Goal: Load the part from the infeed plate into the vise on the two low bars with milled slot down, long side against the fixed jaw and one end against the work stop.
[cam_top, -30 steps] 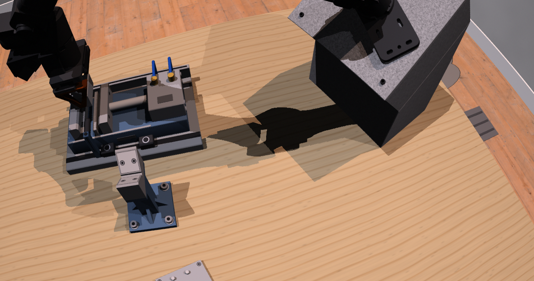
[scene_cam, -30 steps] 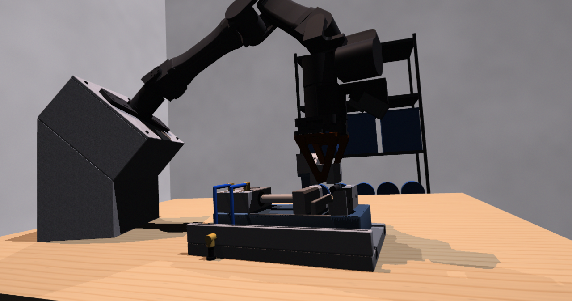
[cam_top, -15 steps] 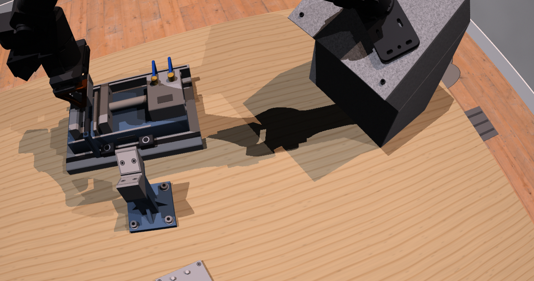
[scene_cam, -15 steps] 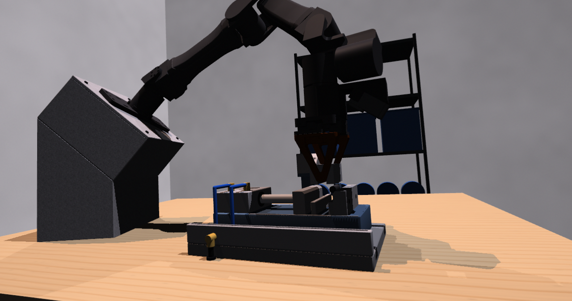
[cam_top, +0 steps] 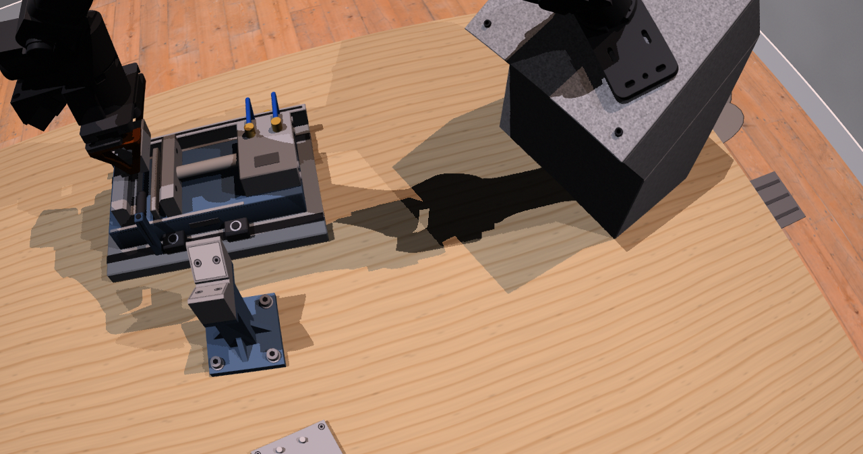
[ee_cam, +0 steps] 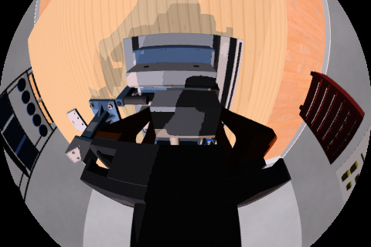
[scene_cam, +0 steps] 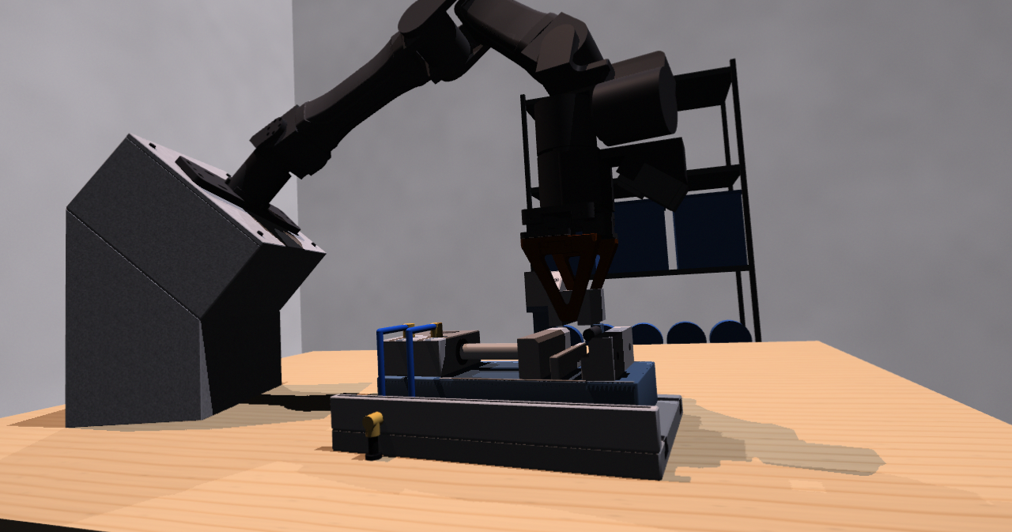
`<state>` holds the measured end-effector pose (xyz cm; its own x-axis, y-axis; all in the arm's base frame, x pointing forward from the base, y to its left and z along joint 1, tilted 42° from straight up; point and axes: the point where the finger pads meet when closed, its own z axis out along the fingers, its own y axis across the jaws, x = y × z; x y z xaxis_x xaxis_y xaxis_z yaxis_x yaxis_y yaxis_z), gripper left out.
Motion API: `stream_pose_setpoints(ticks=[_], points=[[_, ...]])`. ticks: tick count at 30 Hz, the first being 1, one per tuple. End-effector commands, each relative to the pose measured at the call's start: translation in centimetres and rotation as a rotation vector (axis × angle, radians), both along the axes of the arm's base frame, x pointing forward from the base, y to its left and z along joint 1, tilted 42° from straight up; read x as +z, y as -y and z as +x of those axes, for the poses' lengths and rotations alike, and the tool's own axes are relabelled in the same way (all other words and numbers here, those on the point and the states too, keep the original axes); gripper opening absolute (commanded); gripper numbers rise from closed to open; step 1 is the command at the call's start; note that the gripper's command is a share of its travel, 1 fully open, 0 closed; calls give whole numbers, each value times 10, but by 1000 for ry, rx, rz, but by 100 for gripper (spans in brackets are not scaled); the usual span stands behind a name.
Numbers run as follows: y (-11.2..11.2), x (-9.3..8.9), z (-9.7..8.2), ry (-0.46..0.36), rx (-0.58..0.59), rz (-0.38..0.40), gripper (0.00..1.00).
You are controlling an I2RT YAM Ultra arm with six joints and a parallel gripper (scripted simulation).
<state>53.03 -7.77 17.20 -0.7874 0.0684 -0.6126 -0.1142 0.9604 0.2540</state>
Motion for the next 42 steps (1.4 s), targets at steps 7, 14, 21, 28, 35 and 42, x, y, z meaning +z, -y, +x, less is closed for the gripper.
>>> stream_pose_setpoints(ticks=[7,14,21,28,35,42], points=[[9,12,-1,28,-23,-9,0],[9,10,-2,25,-24,-7,0],[9,11,-2,27,-26,-6,0],[9,13,-1,35,-28,-7,0],[9,12,-2,33,-32,-3,0],[9,11,-2,35,-32,-4,0]])
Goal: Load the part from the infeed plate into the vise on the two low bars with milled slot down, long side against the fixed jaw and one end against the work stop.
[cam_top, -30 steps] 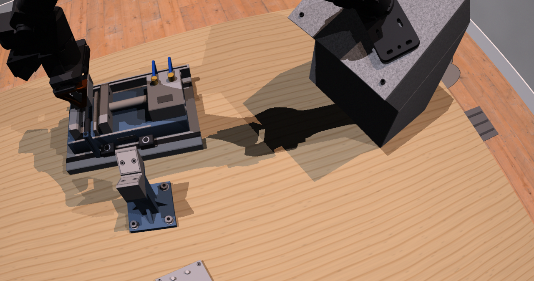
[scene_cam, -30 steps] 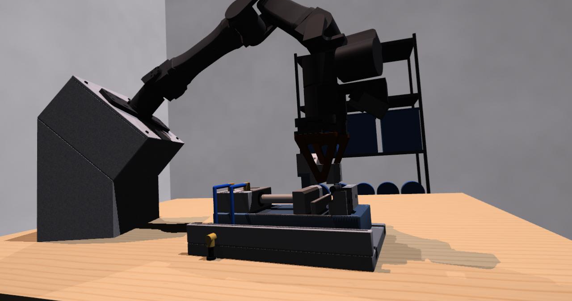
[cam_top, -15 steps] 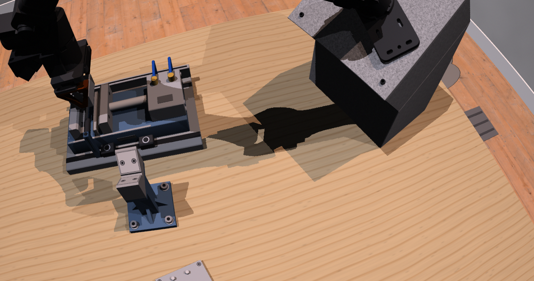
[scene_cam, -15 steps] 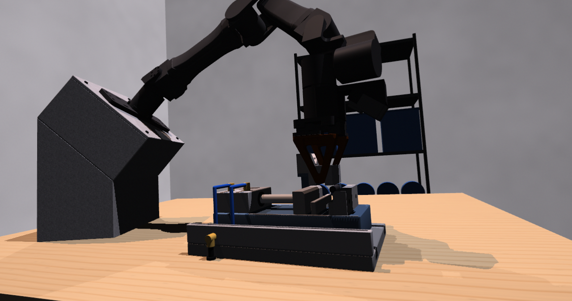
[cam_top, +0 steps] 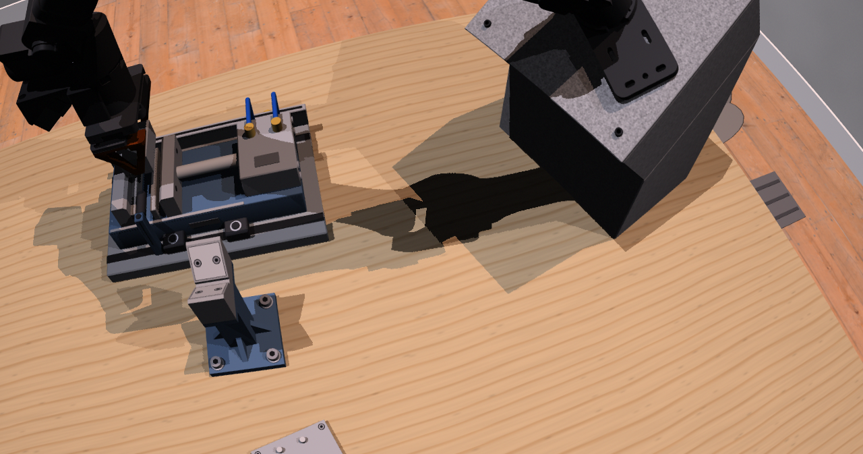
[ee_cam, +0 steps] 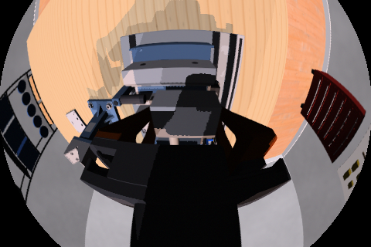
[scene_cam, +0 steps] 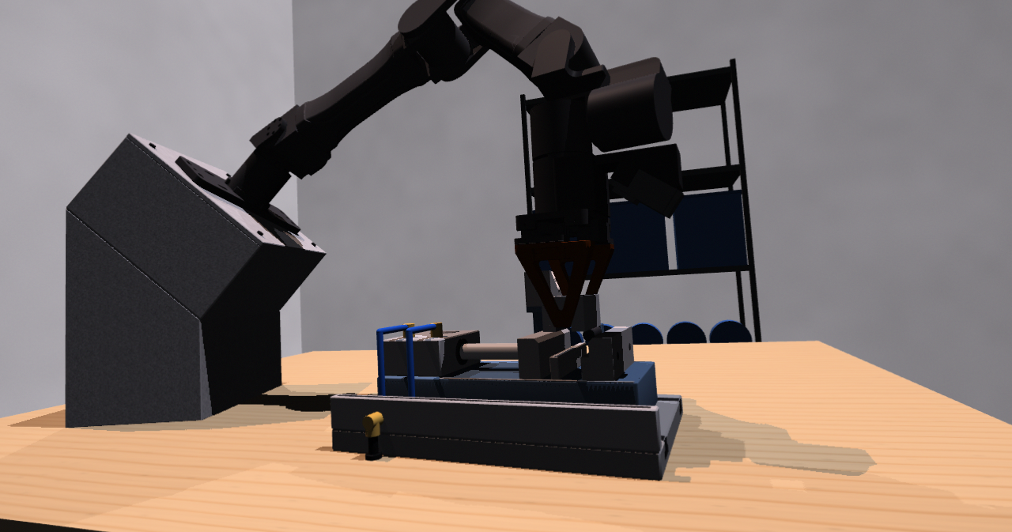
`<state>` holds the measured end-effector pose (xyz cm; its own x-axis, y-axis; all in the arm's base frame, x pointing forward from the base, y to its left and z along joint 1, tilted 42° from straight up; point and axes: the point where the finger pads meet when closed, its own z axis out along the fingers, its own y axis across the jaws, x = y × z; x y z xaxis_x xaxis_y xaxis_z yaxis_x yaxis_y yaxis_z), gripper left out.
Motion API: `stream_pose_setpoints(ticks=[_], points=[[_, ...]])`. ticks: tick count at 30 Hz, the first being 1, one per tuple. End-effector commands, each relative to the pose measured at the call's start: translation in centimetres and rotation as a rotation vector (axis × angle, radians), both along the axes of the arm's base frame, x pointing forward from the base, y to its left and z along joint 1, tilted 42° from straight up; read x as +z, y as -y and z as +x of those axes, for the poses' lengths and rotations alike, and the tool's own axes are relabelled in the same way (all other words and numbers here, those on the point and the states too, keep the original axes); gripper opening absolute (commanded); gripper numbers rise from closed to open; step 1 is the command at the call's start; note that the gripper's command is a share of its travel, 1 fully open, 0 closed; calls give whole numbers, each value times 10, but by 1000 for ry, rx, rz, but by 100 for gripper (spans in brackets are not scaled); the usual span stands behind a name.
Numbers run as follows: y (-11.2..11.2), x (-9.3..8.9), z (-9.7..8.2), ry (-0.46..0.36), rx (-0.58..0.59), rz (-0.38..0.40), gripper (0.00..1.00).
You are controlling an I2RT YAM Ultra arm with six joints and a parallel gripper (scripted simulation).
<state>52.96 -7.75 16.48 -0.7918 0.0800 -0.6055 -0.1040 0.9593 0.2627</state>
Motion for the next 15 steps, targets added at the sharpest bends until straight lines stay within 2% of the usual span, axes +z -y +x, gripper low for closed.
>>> stream_pose_setpoints(ticks=[1,3,7,10,15], points=[[10,18,-1,43,-23,-13,0],[9,14,-4,28,-23,-8,0],[10,18,-1,44,-23,-13,0],[9,12,-3,31,-23,-9,0],[10,17,-1,45,-23,-13,0]])
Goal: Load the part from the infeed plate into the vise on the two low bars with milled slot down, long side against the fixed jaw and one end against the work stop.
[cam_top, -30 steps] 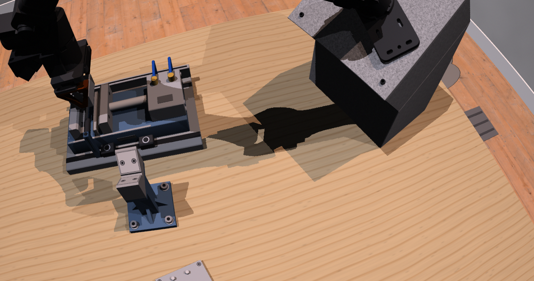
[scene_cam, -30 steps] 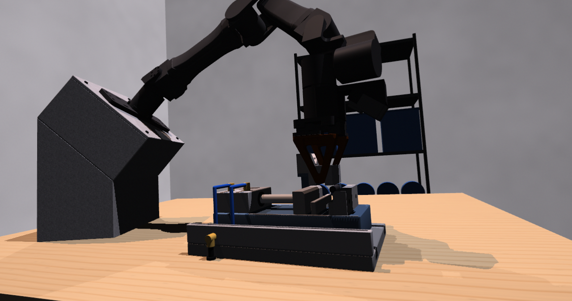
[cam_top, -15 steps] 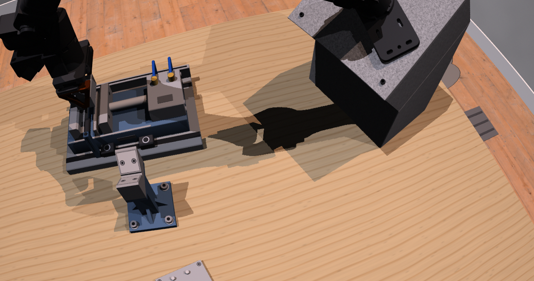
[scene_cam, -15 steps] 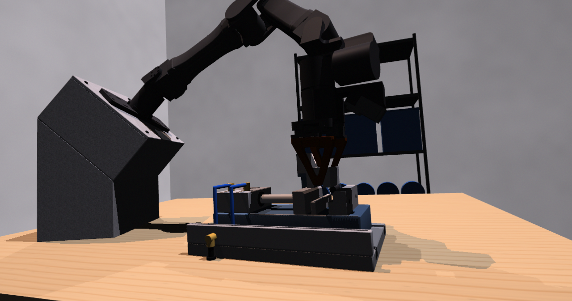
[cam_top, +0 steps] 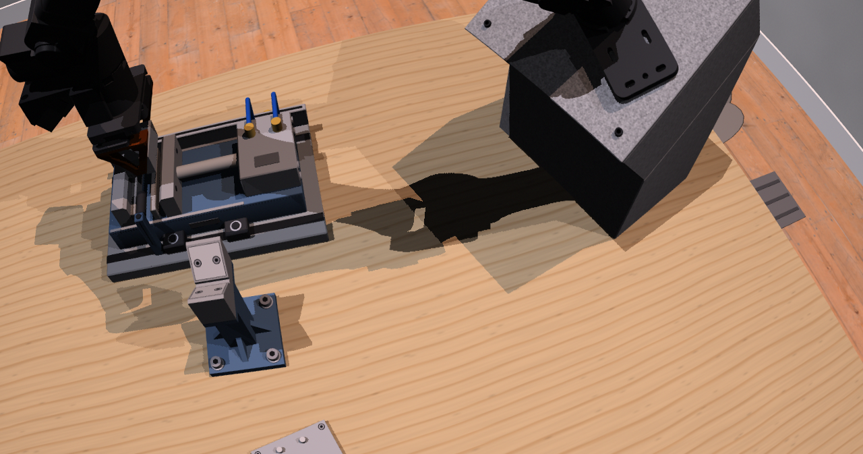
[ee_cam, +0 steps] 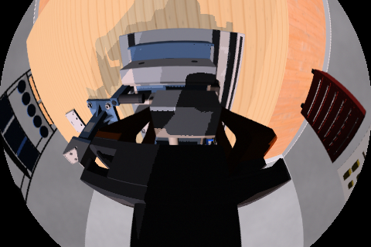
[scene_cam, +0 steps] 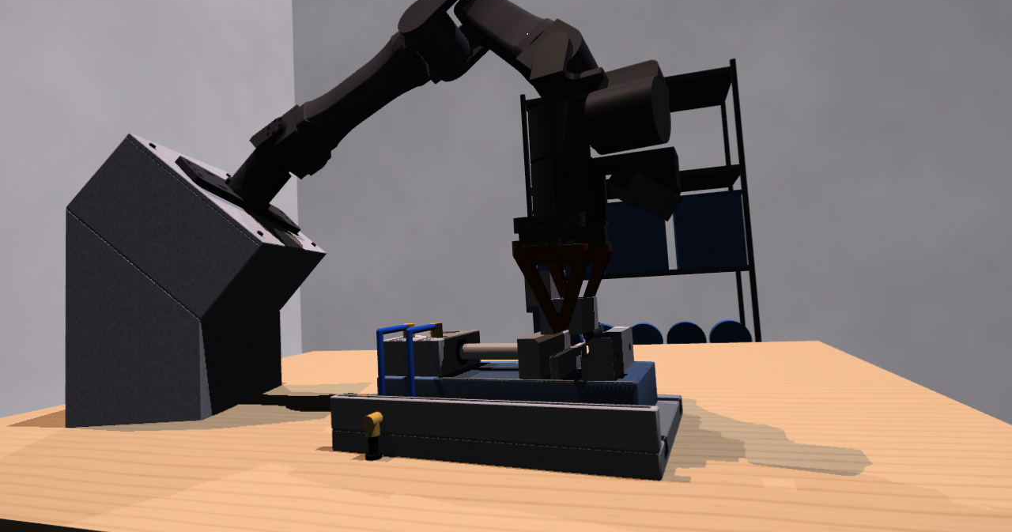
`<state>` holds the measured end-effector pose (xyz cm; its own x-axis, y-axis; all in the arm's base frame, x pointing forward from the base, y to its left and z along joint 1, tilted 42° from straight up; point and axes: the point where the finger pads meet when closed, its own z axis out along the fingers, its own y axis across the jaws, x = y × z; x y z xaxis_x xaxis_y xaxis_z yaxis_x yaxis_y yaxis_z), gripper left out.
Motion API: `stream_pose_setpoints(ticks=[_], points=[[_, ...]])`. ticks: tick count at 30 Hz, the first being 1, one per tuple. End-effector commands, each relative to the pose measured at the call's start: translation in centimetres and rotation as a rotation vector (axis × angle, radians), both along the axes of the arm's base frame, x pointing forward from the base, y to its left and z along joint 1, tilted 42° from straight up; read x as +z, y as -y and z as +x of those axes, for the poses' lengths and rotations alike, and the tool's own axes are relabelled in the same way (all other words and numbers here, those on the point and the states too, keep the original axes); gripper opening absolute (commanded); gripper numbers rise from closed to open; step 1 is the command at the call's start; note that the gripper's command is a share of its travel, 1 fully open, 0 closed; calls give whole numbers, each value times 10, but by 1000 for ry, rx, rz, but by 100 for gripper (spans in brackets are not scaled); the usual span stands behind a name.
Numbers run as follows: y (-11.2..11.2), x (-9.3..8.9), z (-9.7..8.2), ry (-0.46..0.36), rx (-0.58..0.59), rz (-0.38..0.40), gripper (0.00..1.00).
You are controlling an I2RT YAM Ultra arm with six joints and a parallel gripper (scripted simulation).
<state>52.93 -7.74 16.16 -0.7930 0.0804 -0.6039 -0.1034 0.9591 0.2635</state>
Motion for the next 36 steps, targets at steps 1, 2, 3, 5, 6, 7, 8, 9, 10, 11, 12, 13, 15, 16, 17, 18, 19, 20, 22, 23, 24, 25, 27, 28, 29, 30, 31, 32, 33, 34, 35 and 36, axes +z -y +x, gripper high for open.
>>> stream_pose_setpoints(ticks=[1,2,3,5,6,7,8,9,10,11,12,13,15,16,17,18,19,20,22,23,24,25,27,28,29,30,31,32,33,34,35,36], points=[[10,19,-1,44,-23,-13,0],[9,18,-2,39,-23,-11,0],[9,18,-2,39,-23,-11,0],[9,17,-3,36,-23,-10,0],[9,16,-3,35,-23,-10,0],[9,16,-3,35,-23,-10,0],[9,15,-3,34,-23,-10,0],[9,18,-2,39,-23,-11,0],[10,19,-2,41,-23,-12,0],[10,19,-2,41,-23,-12,0],[10,19,-2,41,-23,-12,0],[10,19,-2,40,-23,-12,0],[10,19,-2,40,-23,-12,0],[10,19,-2,40,-23,-12,0],[10,19,-2,40,-23,-12,0],[10,19,-2,40,-23,-12,0],[10,19,-2,40,-23,-12,0],[10,19,-2,40,-23,-12,0],[10,19,-2,40,-23,-12,0],[10,19,-2,40,-23,-12,0],[10,19,-2,40,-23,-12,0],[10,19,-2,40,-23,-12,0],[10,19,-2,40,-23,-12,0],[10,19,-2,40,-23,-12,0],[10,19,-2,40,-23,-12,0],[10,19,-2,40,-23,-12,0],[10,19,-2,40,-23,-12,0],[10,19,-2,40,-23,-12,0],[10,19,-2,40,-23,-12,0],[10,19,-2,40,-23,-12,0],[10,19,-2,40,-23,-12,0],[10,19,-2,40,-23,-12,0]])
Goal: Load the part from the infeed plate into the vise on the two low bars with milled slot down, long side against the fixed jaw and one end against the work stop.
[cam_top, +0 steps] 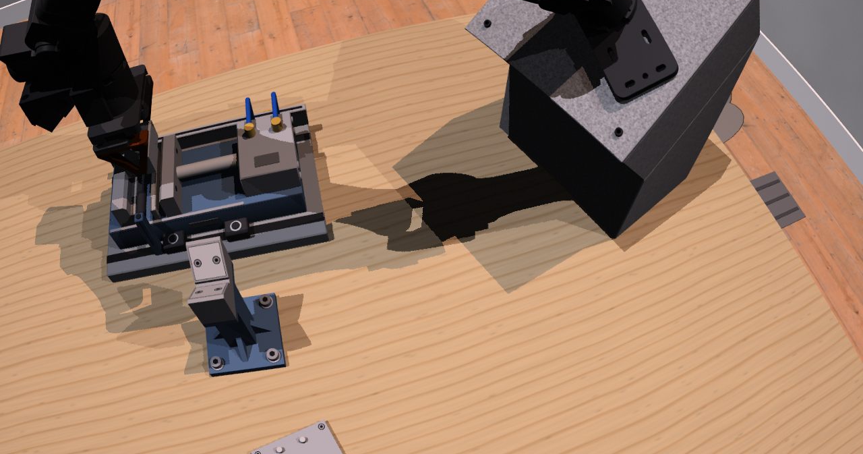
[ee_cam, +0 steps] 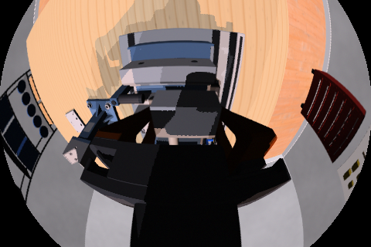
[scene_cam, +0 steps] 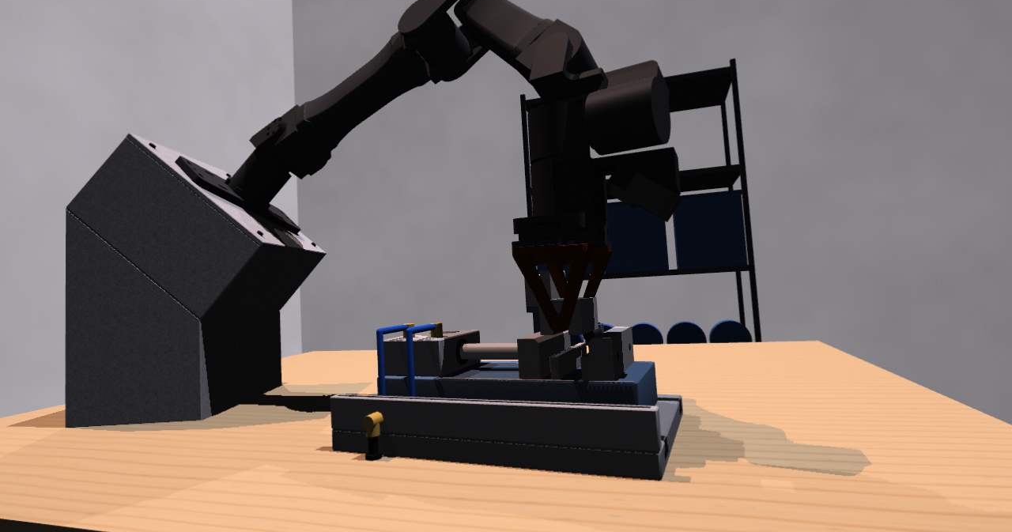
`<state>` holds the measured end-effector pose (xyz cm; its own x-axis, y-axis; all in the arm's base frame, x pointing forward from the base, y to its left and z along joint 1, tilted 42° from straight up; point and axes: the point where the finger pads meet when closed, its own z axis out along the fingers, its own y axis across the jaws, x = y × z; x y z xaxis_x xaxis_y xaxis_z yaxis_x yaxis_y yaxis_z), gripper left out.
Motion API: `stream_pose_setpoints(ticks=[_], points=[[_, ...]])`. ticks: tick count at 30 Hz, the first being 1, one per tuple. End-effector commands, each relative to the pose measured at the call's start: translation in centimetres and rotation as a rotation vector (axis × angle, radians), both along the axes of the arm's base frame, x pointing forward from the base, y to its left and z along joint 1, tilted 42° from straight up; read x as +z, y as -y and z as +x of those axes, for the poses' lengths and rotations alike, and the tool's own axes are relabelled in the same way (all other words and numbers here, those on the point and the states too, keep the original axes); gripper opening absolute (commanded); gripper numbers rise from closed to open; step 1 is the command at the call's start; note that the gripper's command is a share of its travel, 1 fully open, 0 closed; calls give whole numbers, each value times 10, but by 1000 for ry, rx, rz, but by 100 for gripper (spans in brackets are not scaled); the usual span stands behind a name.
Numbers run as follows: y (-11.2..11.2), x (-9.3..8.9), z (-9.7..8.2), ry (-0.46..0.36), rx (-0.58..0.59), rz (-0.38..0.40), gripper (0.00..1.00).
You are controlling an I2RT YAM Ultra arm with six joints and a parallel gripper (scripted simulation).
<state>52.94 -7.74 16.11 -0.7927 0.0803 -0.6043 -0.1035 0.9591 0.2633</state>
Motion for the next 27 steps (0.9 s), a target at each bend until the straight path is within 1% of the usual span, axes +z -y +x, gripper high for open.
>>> stream_pose_setpoints(ticks=[1,23,27], points=[[9,19,-2,40,-23,-12,0],[6,19,1,47,-18,-15,0],[8,18,1,45,-23,-14,0]])
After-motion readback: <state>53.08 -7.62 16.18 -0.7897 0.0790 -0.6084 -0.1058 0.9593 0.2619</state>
